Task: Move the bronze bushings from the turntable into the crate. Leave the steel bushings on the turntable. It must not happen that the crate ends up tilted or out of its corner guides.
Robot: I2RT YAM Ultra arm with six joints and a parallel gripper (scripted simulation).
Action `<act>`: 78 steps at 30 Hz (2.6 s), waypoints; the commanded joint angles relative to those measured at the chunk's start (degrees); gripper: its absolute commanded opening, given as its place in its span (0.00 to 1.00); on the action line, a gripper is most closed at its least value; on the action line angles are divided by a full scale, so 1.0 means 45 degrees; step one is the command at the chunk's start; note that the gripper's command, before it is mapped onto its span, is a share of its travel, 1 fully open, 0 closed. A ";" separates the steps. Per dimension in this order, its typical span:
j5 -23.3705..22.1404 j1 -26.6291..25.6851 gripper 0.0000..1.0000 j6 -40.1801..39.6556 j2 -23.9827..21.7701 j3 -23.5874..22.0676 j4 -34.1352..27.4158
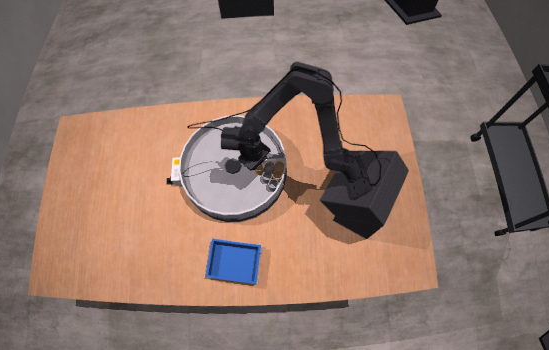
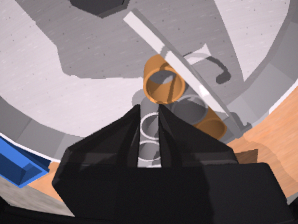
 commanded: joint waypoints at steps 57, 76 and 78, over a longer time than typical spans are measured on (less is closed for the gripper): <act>-0.0390 -0.0371 0.15 -0.0491 0.0341 0.0051 0.1355; -0.0358 -0.0375 0.15 -0.0452 0.0475 0.0054 0.1392; -0.0358 -0.0375 0.15 -0.0452 0.0475 0.0054 0.1392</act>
